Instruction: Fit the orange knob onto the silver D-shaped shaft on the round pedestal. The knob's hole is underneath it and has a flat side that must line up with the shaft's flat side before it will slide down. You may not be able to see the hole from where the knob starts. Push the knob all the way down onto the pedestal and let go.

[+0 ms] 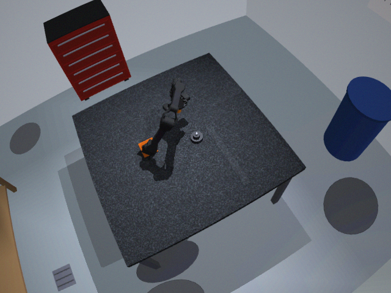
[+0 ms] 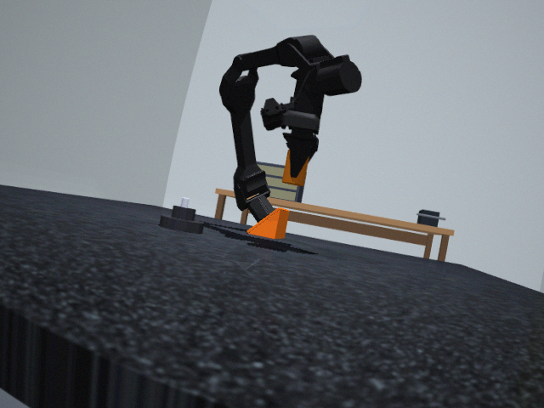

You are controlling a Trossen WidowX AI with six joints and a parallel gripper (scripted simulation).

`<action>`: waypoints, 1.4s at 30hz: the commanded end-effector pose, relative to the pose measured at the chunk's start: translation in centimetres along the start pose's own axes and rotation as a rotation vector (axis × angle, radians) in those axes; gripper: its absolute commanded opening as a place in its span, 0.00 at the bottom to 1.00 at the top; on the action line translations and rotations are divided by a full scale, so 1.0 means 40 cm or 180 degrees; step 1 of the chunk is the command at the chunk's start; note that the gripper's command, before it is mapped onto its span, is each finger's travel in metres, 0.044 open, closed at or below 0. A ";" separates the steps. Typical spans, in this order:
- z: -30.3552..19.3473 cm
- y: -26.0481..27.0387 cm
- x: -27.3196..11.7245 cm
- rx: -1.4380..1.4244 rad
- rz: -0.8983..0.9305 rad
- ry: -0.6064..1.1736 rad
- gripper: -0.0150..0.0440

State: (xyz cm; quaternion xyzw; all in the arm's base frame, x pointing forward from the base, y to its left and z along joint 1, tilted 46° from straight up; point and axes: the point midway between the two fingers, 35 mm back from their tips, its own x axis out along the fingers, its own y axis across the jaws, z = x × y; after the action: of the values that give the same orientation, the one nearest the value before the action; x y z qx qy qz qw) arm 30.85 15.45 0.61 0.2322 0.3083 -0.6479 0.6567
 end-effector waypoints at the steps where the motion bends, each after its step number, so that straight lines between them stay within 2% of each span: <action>1: -0.003 0.000 -0.033 0.0016 0.0002 0.0007 0.25; 7: 0.010 0.004 -0.042 0.0015 0.0001 0.0009 0.25; 42: 0.271 0.045 0.022 -0.0007 0.0015 0.0053 0.25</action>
State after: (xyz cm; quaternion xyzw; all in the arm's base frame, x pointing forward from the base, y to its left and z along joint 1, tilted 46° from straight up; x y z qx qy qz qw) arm 33.70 8.00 6.85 0.2381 0.3132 -0.6464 0.6538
